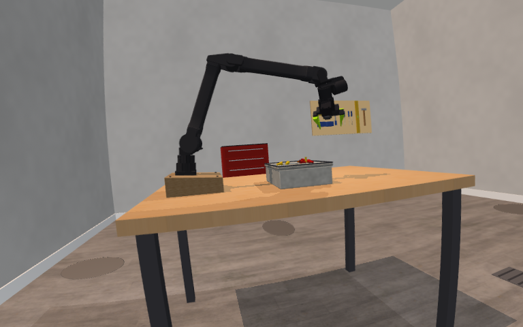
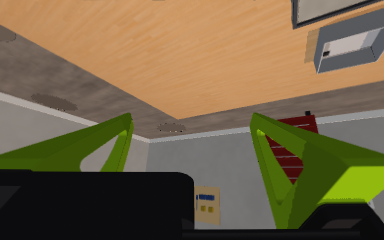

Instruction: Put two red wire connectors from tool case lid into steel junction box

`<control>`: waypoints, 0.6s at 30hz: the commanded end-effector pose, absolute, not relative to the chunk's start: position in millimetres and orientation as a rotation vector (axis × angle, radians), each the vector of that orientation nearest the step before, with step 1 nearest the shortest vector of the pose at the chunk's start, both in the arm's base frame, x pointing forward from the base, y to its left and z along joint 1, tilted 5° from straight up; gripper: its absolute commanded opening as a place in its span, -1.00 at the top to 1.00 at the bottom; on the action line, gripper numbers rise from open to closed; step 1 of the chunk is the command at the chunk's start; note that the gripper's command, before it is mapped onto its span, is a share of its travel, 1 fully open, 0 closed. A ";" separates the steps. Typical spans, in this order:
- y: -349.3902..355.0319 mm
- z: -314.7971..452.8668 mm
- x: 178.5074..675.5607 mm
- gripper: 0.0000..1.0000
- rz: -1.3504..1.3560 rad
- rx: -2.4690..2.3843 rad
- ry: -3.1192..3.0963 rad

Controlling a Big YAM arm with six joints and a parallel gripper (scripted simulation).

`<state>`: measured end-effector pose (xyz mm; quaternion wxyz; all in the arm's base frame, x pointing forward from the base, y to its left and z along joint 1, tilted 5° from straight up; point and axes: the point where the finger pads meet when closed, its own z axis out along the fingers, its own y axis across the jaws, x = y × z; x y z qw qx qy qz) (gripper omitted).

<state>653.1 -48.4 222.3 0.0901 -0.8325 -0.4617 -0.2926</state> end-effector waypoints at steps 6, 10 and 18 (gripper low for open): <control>-48.5 230.1 654.0 -1.00 -0.888 -2.476 -1.379; -48.5 230.1 654.0 -1.00 -0.888 -2.476 -1.379; -49.9 242.4 660.5 -1.00 -0.923 -2.476 -1.393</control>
